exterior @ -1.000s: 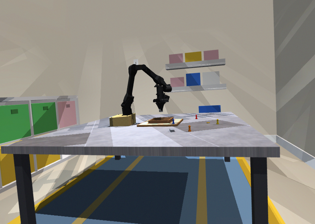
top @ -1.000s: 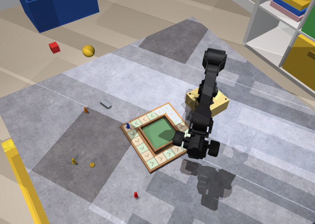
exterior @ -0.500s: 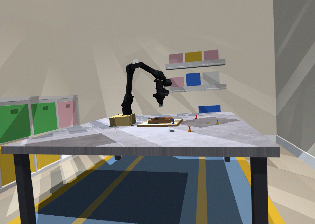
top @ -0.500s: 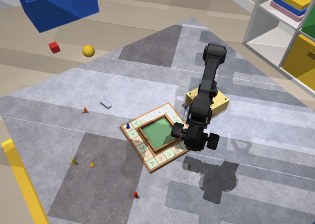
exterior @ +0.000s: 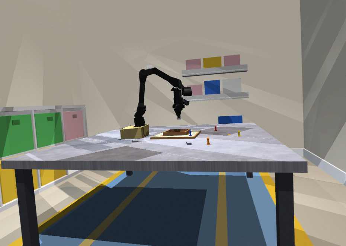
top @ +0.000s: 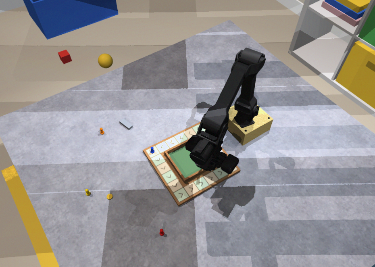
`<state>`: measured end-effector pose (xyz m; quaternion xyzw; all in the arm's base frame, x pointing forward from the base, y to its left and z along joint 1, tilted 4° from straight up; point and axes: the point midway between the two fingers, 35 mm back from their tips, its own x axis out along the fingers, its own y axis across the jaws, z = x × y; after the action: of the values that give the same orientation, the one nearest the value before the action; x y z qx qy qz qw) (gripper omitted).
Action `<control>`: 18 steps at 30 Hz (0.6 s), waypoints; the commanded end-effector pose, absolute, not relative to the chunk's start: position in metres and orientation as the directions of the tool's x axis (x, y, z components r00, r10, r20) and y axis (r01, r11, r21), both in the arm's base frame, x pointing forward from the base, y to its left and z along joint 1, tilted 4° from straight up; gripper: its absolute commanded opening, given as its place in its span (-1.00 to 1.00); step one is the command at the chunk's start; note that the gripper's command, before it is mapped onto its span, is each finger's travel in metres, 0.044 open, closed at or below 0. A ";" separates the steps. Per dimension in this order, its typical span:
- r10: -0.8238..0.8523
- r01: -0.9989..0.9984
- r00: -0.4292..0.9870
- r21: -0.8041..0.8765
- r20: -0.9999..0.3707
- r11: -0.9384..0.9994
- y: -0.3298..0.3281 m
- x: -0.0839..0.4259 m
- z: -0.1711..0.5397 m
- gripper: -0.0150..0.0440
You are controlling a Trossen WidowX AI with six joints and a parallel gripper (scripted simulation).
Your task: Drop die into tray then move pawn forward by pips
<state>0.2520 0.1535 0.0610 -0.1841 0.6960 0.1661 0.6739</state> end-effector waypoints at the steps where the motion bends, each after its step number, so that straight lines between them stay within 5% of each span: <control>1: -0.034 -0.426 -0.013 -0.025 -0.999 0.904 0.133 0.259 0.059 -0.49; 18: -0.045 -0.160 -0.013 -0.043 -0.999 0.986 0.047 0.274 0.044 -0.49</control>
<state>0.2737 0.0630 0.0448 -0.0854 0.7127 0.0583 0.6938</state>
